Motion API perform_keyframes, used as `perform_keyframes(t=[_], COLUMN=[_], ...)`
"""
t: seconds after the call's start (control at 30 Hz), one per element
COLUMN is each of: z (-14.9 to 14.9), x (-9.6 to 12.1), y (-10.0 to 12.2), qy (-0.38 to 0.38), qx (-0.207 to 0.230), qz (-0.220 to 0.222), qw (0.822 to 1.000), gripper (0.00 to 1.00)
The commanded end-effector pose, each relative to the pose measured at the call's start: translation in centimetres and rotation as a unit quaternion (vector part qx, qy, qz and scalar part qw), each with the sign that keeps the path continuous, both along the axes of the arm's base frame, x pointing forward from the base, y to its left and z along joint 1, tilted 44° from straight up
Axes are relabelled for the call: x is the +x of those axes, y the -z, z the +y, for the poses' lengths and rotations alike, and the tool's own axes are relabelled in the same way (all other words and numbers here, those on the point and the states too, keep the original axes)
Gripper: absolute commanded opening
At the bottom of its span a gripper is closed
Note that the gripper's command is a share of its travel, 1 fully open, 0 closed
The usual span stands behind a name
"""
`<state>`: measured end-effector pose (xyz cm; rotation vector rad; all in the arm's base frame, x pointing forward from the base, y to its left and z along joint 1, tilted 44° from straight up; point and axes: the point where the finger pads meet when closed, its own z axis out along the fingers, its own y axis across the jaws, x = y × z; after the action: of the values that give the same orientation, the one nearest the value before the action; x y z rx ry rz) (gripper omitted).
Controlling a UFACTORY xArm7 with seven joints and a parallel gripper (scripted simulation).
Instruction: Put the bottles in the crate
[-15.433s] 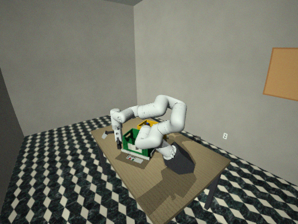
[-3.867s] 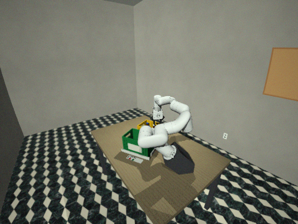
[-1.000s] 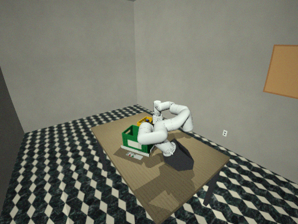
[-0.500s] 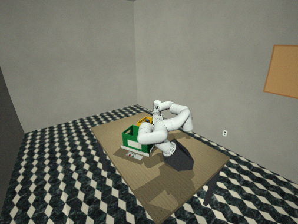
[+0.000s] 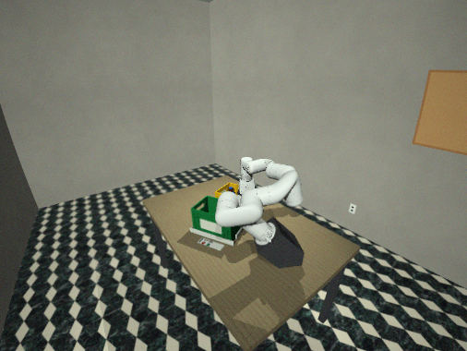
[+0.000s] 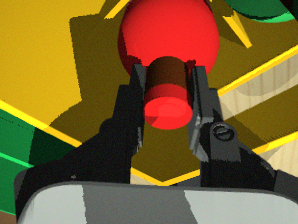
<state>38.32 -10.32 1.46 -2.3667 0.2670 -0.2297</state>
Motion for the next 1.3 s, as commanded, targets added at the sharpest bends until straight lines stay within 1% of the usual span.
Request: perform_keyframes(t=[0.0, 0.73, 1.27], z=[-0.2, -0.2, -1.7], x=[0.0, 0.0, -0.5], y=[-0.1, -0.1, -1.8], qy=[0.002, 0.002, 0.002], qx=[-0.001, -0.001, -0.001], qz=[-0.001, -0.001, -0.001], qw=[1.0, 1.0, 1.0], gripper=[0.0, 0.0, 0.0])
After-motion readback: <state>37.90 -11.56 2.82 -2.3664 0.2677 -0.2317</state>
